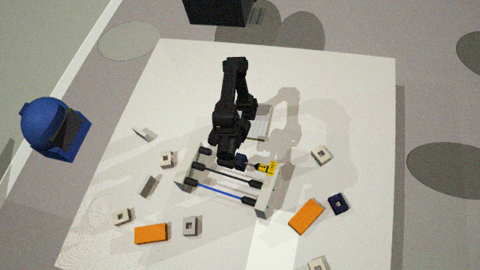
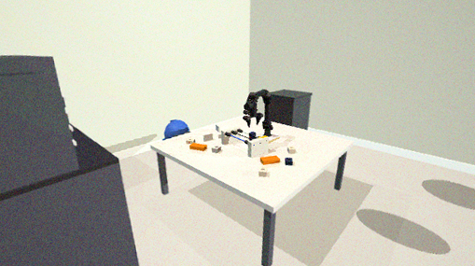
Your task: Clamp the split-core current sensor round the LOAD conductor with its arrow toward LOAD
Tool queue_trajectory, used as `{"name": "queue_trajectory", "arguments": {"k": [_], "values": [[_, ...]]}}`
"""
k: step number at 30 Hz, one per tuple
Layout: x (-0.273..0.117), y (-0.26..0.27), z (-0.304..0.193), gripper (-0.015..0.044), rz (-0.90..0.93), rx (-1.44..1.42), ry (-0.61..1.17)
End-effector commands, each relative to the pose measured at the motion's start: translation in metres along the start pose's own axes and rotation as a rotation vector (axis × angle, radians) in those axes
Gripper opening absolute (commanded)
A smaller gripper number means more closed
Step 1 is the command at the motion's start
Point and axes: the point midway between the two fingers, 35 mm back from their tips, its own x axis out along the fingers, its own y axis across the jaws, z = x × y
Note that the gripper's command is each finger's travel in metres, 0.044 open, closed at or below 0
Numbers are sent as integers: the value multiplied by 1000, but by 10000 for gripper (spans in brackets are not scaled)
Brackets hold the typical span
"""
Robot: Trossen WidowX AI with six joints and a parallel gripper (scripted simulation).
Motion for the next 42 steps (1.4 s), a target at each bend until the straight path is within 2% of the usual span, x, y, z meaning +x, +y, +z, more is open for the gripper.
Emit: {"name": "queue_trajectory", "arguments": {"k": [1, 12, 22, 33, 42], "values": [[-2, 1, 1, 440, 6, 3, -4], [2, -5, -4, 440, 2, -34, -26], [17, -66, -39, 440, 128, -558, -413], [15, -114, -60, 440, 475, -1115, -781], [16, -114, -61, 440, 452, -1098, -761]]}}
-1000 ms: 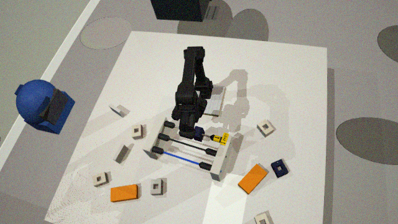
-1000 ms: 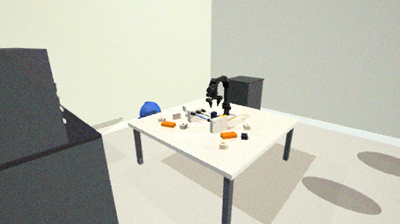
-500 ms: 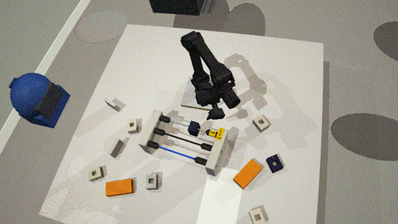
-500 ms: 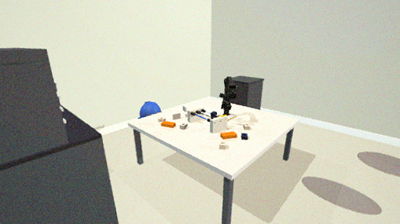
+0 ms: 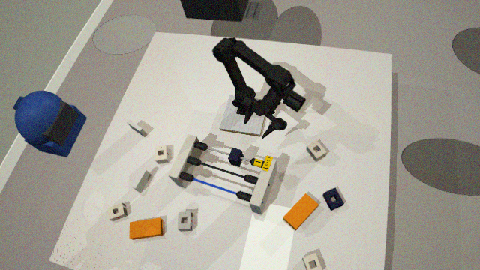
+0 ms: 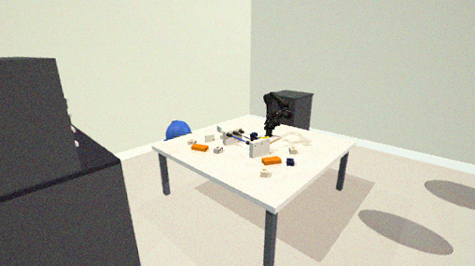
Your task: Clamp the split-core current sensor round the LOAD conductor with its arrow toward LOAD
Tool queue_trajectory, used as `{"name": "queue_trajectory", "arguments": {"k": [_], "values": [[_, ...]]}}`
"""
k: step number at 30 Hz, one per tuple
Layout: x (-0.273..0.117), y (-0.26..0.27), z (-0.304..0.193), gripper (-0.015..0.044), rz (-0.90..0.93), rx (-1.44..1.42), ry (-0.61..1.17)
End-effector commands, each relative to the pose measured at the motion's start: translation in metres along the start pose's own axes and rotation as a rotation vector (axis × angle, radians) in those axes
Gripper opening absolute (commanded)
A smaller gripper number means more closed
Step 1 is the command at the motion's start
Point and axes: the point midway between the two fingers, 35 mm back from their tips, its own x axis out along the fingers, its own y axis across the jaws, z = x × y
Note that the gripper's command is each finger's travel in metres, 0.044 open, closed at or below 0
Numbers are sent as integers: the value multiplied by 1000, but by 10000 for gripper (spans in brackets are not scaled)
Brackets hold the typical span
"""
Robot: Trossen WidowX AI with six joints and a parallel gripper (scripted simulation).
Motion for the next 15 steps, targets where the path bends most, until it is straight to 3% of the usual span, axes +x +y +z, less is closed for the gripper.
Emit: {"name": "queue_trajectory", "arguments": {"k": [1, 10, 14, 15], "values": [[-1, 1, 0, 440, -1, 6, 7], [0, 1, 1, 440, -7, 13, 14], [12, 0, 10, 440, -121, 160, 148], [6, -1, 1, 440, -56, 56, 70]]}}
